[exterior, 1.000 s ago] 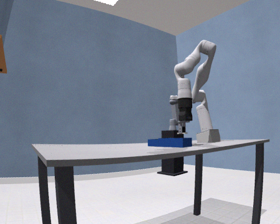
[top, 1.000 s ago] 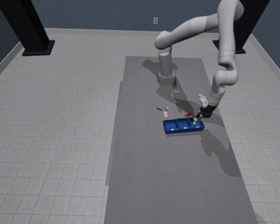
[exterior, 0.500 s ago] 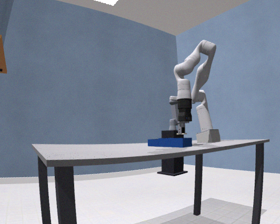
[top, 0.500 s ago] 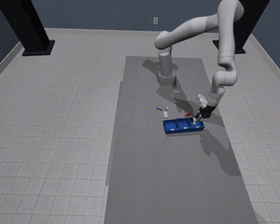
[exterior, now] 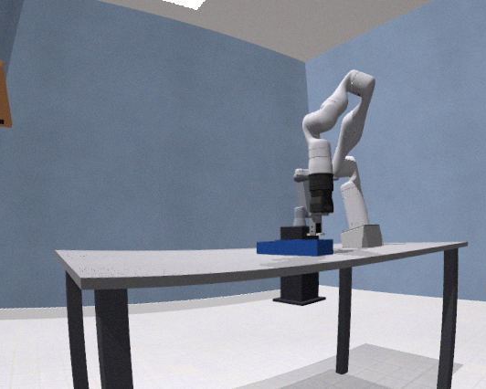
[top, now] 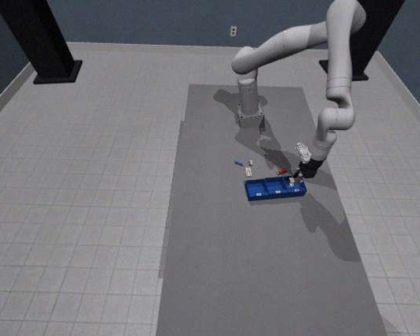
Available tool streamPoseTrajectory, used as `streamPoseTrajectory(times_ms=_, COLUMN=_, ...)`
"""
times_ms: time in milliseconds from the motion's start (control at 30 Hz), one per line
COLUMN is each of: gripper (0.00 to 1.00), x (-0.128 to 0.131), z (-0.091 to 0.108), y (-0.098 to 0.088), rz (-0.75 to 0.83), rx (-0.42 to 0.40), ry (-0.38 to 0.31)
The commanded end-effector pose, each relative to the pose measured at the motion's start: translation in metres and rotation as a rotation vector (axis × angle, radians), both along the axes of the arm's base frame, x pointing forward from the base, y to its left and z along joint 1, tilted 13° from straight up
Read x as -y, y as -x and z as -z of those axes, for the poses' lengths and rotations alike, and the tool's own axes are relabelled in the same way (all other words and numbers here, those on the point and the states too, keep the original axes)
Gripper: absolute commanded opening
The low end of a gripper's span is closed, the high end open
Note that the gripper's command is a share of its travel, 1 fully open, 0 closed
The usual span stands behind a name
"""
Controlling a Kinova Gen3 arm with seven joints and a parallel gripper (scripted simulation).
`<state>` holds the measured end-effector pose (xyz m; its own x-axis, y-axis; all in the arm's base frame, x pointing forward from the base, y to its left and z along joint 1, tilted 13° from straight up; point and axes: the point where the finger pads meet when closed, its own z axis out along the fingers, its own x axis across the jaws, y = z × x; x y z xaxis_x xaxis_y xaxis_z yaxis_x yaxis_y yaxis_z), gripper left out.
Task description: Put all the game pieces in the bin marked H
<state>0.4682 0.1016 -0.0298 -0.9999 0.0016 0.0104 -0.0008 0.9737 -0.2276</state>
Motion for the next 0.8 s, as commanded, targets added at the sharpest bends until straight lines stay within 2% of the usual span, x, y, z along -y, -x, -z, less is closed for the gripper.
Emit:
streamPoseTrajectory(times_ms=0, gripper=0.49, x=0.003, z=0.008, y=0.001, rz=-0.002, rx=-0.003, ry=-0.001)
streamPoseTrajectory(times_ms=433, gripper=0.49, x=0.009, z=0.029, y=0.002, rz=-0.001, rx=-0.003, ry=0.000)
streamPoseTrajectory(times_ms=767, gripper=0.49, x=0.008, z=0.026, y=0.002, rz=0.000, rx=-0.003, ry=0.002)
